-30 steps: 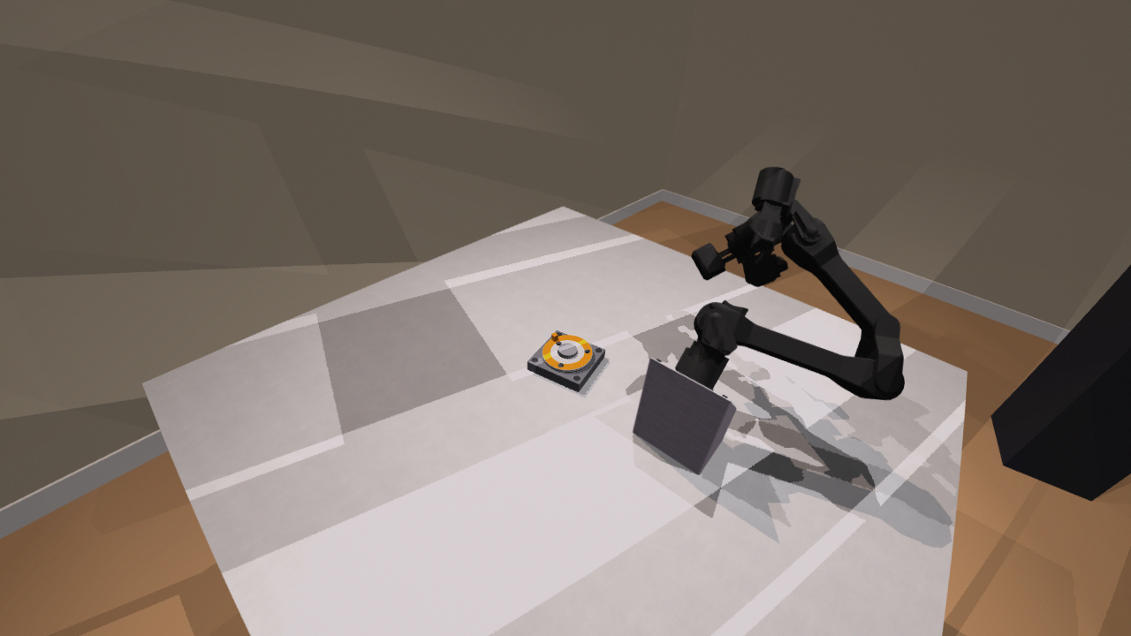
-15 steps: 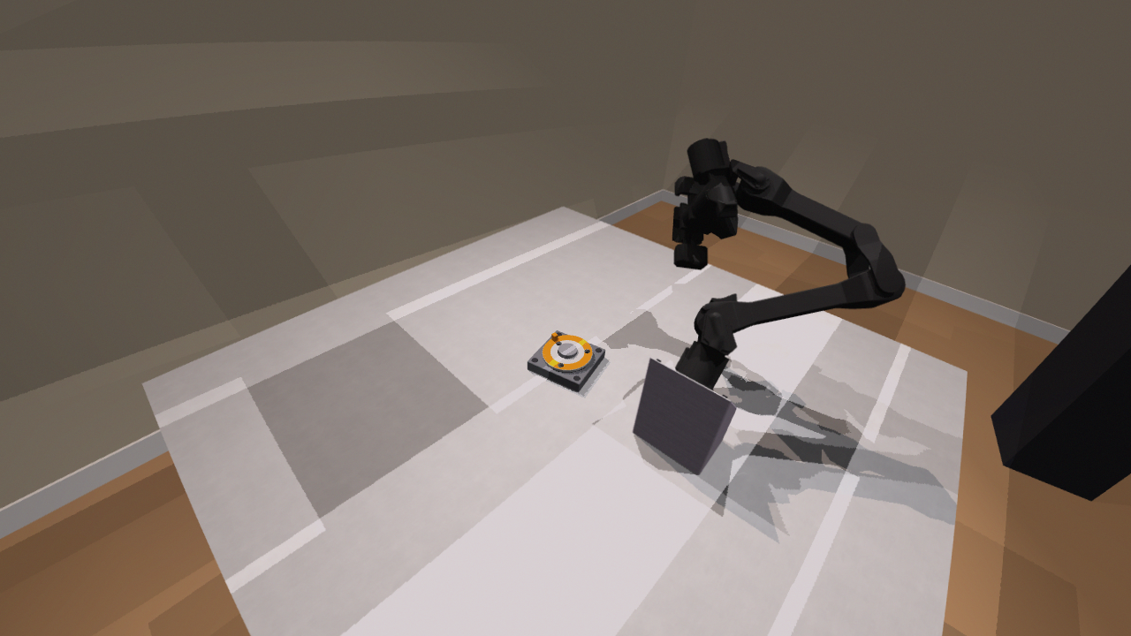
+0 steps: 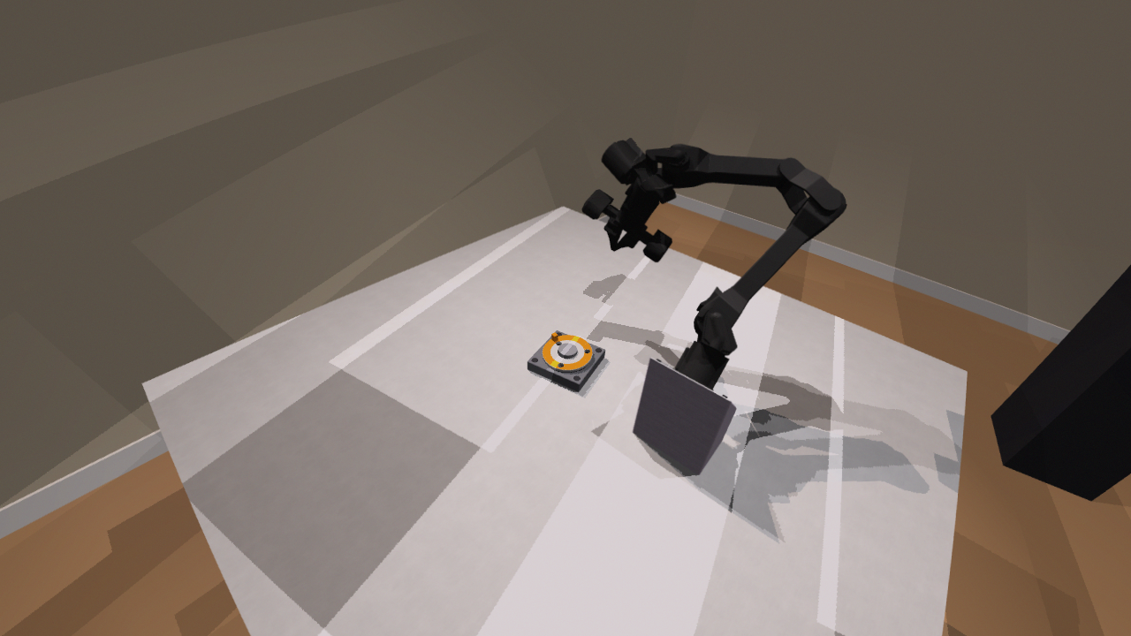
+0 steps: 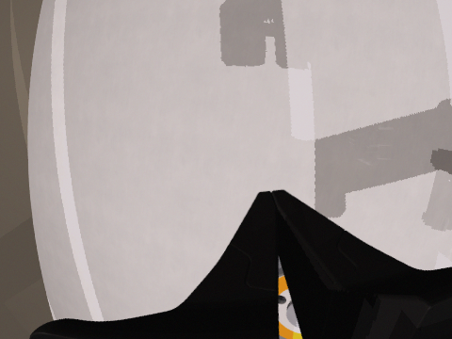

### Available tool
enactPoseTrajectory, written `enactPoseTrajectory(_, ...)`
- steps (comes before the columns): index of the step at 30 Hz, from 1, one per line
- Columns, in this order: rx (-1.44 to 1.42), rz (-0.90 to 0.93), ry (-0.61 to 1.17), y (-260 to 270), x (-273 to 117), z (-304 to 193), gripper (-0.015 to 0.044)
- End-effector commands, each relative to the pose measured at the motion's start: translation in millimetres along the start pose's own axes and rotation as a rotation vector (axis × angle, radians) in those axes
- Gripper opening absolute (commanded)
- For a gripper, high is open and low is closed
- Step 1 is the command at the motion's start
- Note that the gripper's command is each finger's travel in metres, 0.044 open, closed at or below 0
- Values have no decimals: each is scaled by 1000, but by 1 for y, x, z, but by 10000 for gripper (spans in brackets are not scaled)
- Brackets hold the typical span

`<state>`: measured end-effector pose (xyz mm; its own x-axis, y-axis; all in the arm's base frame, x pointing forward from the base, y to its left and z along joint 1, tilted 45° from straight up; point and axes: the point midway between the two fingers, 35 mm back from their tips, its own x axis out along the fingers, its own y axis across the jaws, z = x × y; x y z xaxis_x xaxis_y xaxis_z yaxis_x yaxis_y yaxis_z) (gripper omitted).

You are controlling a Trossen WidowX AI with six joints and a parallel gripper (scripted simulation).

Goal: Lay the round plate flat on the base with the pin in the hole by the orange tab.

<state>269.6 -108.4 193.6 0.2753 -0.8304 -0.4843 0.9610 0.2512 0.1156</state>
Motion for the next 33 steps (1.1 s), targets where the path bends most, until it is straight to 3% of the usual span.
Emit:
enactPoseTrajectory(1,-175,-26,53,12,9,-20,0)
enactPoseTrajectory(7,-628,-85,203,34,37,-81,0)
enactPoseTrajectory(20,-1292,-135,478,36,76,-184,0)
enactPoseTrajectory(27,-1331,-136,497,34,82,-190,0)
enactPoseTrajectory(33,-1331,-137,496,21,113,-199,0)
